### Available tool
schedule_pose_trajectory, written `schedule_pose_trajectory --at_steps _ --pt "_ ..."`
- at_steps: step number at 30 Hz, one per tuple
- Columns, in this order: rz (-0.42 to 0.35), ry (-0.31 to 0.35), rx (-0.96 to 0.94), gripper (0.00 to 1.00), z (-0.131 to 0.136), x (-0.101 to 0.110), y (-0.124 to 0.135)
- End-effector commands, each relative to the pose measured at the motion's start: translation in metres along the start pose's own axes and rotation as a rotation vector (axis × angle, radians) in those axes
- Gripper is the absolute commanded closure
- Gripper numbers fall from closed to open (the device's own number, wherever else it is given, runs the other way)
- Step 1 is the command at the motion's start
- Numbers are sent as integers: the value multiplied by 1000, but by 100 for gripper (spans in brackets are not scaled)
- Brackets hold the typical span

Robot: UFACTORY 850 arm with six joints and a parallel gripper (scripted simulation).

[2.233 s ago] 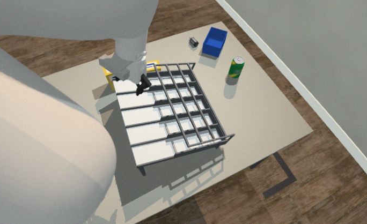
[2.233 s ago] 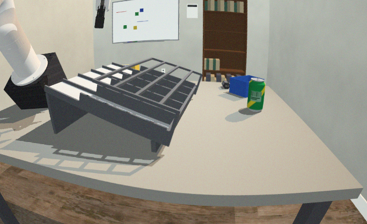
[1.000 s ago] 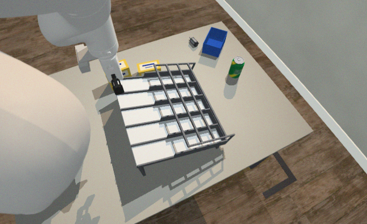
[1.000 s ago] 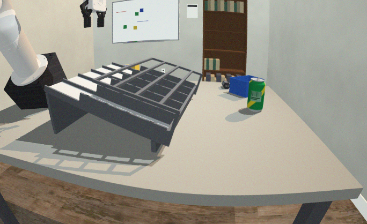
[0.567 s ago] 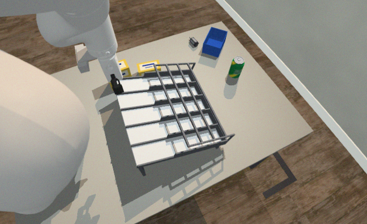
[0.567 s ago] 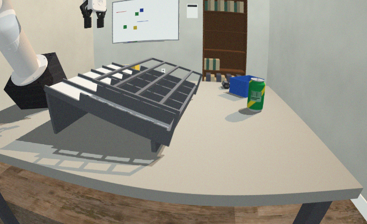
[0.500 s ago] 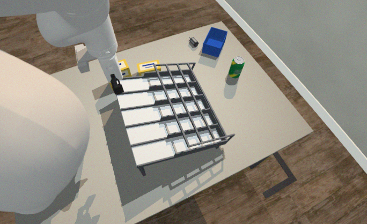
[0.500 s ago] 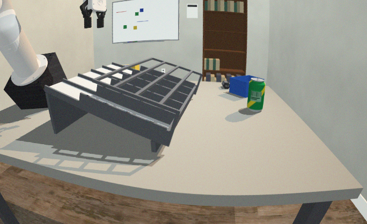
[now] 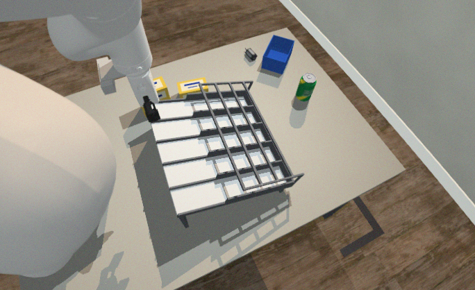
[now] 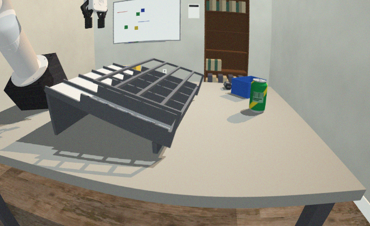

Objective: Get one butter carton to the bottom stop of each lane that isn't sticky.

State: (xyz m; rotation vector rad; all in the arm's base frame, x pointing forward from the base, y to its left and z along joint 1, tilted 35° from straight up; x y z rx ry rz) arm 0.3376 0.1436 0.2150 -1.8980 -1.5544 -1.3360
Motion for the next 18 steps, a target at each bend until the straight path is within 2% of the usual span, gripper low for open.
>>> schedule_pose_trajectory --at_steps 1,10,11,14,18 --pt "-1 1 -1 10 0 1 0" --pt "-1 1 -1 10 0 1 0" --pt "-6 -1 60 10 69 -9 -12" --pt "-6 -1 60 10 76 -10 -13" --pt "-6 -1 60 10 113 -14 -21"
Point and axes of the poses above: the point where the finger pads meet when closed, its own x axis back along the fingers, its own z axis across the jaws, y = z × x, the point moved 9 cm from there along x, back along the fingers, and after that the axes turned 11 degrees about -x, right-handed, at the moved point
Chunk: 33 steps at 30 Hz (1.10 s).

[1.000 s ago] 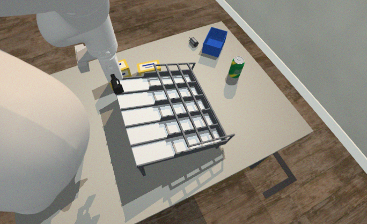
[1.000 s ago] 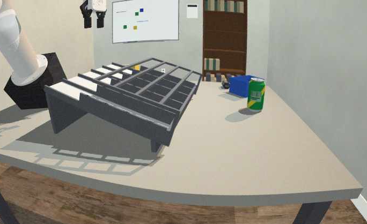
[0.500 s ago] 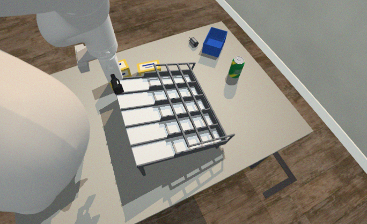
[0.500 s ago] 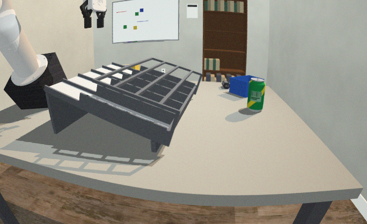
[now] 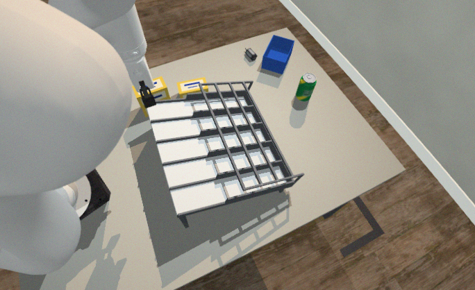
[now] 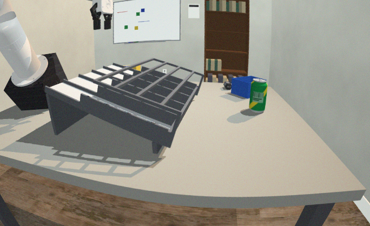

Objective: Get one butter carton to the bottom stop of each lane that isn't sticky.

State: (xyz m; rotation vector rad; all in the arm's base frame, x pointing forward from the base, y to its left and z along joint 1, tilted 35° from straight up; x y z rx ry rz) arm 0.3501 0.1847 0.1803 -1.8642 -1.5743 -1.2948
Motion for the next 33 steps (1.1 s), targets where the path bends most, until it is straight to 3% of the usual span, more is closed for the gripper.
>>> schedule_pose_trajectory --at_steps 1,7,9,10,17,26,27,33 --pt "-1 -5 14 10 69 -10 -7" --pt "-1 -5 14 10 125 -19 -13" --pt "-1 -5 14 10 125 -19 -13" --pt "-3 -7 36 10 152 -23 -19" --pt "-3 -7 36 10 212 -33 -25" --pt "-3 -7 36 10 213 -33 -25" --pt "-7 3 35 10 199 -34 -26" --pt "-7 3 35 10 201 -58 -26"
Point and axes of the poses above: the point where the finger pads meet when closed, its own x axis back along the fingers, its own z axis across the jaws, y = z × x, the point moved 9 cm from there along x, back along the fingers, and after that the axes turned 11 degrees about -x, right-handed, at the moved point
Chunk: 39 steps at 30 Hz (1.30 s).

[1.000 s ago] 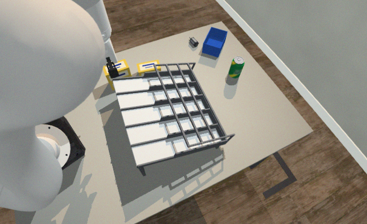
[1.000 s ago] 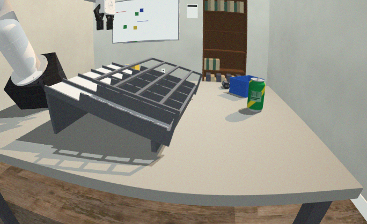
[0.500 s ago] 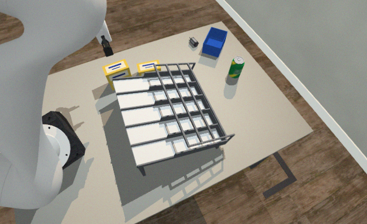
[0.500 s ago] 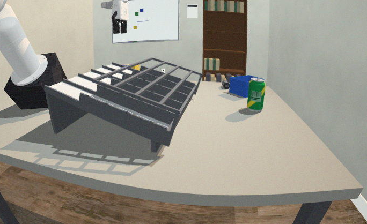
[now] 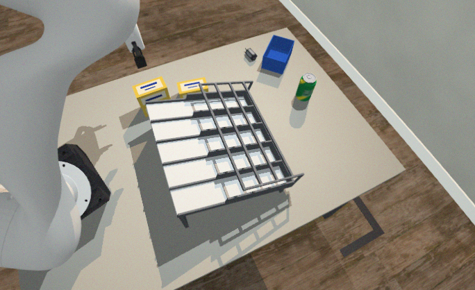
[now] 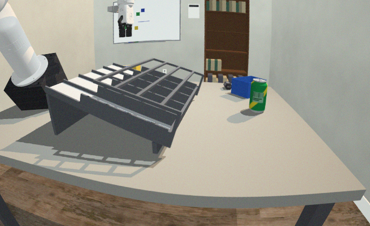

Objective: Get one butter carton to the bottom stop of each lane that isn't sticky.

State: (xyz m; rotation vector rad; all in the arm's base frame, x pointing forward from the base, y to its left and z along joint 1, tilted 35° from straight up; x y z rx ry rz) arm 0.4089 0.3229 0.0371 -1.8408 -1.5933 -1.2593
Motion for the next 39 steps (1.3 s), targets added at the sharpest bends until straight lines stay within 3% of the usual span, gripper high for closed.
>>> schedule_pose_trajectory --at_steps 1,8,10,11,25,27,28,39 --pt "-2 4 -1 10 -1 -20 0" --pt "-2 4 -1 10 1 -48 0" --pt "-2 4 -1 10 1 -48 0" --pt "0 3 0 10 0 -31 0" --pt "0 3 0 10 4 -87 0" --pt "0 3 0 10 4 -87 0" --pt "1 2 0 10 2 -71 0" --pt "1 2 0 10 6 -115 0"
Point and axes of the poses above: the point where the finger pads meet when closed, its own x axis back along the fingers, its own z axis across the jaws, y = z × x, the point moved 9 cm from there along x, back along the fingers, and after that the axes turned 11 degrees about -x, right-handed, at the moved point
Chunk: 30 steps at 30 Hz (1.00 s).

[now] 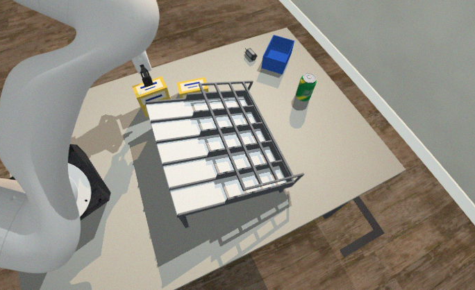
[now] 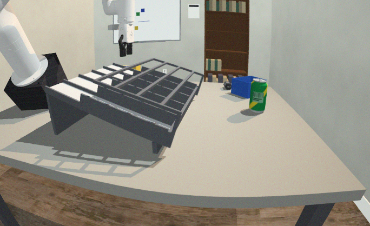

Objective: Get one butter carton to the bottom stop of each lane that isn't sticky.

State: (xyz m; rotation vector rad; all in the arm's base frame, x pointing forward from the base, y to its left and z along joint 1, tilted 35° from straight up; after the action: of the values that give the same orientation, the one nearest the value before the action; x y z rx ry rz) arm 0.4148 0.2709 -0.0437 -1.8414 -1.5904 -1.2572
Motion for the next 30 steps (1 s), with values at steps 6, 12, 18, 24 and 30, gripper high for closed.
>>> schedule_pose_trajectory --at_steps 6,12,18,24,30 --pt "0 1 0 10 2 -13 1" --pt "0 1 0 10 3 -35 2" --pt "0 1 0 10 5 -56 2" --pt "1 1 0 10 4 -47 2" --pt "1 1 0 10 5 -55 2"
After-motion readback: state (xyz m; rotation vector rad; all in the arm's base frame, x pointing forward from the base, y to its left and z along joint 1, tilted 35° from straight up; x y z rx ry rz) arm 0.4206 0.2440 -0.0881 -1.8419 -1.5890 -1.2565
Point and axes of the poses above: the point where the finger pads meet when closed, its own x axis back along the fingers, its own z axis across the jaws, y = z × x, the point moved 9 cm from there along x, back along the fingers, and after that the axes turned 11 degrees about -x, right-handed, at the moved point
